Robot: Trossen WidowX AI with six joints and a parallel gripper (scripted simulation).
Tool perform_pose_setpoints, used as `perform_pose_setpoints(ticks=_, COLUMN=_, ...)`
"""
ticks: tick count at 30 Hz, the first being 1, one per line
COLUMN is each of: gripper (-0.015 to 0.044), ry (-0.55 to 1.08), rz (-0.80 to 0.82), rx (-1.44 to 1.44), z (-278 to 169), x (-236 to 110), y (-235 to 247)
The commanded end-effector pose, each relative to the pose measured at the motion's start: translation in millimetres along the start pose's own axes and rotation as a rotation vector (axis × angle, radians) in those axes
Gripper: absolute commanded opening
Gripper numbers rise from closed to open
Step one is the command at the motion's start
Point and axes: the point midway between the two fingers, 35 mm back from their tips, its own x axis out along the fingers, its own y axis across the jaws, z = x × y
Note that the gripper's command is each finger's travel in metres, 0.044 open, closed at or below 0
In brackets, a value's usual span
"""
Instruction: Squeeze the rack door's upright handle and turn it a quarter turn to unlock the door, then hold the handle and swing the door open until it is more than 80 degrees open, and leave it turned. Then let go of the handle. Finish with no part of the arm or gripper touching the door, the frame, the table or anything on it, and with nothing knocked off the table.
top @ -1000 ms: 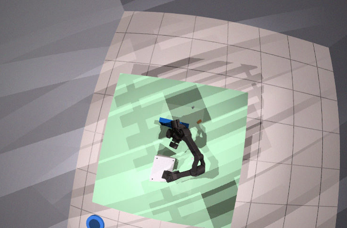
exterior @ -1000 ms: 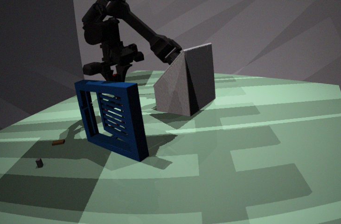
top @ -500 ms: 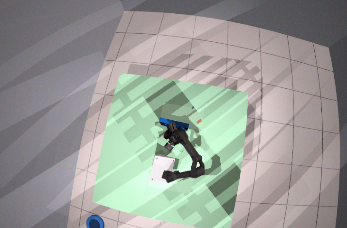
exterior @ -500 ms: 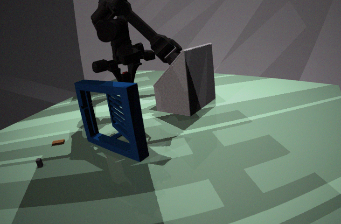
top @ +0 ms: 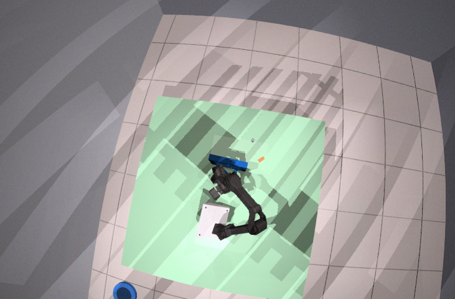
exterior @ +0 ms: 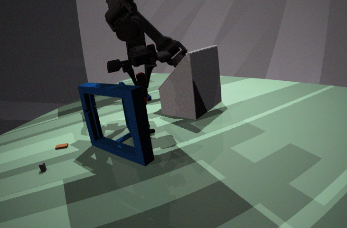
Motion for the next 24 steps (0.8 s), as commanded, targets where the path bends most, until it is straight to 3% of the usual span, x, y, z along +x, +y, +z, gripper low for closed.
perform_pose_setpoints(ticks=1, gripper=0.0023, ry=-0.006, rz=-0.006, rx=0.09, z=2.6, x=0.5, y=4.7)
perform_pose_setpoints(ticks=24, gripper=0.0023, ry=-0.008, rz=-0.002, rx=0.412, z=21.8, x=0.6, y=52.6)
